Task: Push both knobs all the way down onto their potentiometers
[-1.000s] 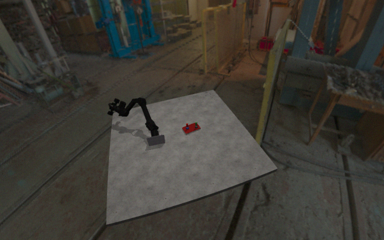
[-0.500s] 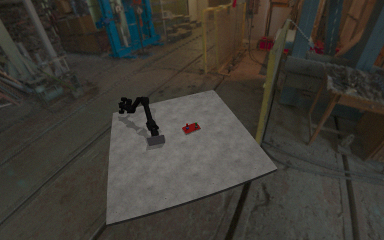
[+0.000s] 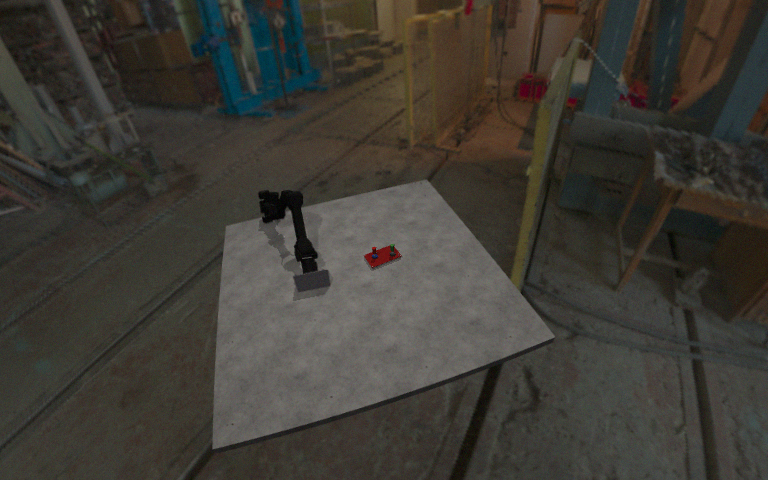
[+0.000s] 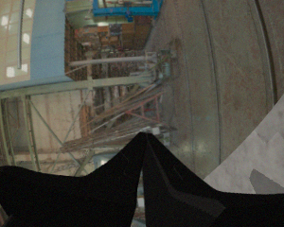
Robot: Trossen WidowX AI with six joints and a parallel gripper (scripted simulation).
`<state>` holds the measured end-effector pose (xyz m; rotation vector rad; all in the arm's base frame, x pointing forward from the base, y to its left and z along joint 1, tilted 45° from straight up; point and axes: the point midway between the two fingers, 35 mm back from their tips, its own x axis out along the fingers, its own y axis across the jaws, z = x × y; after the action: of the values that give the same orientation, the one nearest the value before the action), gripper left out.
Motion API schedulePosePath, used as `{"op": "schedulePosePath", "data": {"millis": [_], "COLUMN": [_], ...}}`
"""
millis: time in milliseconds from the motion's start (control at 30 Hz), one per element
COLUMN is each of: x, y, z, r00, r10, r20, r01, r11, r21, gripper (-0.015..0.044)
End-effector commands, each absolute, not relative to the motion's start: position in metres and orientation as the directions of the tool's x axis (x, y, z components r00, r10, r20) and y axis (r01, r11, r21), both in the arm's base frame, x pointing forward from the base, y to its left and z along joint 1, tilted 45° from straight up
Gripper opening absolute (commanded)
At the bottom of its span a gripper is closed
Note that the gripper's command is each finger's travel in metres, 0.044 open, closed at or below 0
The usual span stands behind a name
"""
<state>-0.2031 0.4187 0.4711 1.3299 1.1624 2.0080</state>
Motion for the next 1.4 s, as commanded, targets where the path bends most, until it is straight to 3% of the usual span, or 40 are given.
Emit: {"op": "schedulePosePath", "data": {"millis": [0,367,867,1367], "x": [-0.170,-0.075,-0.001,0.156], "y": [0.423,0.436,0.437,0.418], "z": [0.482,0.490,0.489,0.440], "r00": [-0.379,-0.222,-0.081,0.240], "r10": [0.774,0.864,0.908,0.955], "r20": [0.507,0.452,0.412,0.177], "r01": [-0.014,-0.260,-0.404,-0.584], "r11": [-0.553,-0.500,-0.408,-0.003], "r21": [0.833,0.826,0.819,0.812], "gripper": [0.0000,0.0000,0.0000,0.0000]}}
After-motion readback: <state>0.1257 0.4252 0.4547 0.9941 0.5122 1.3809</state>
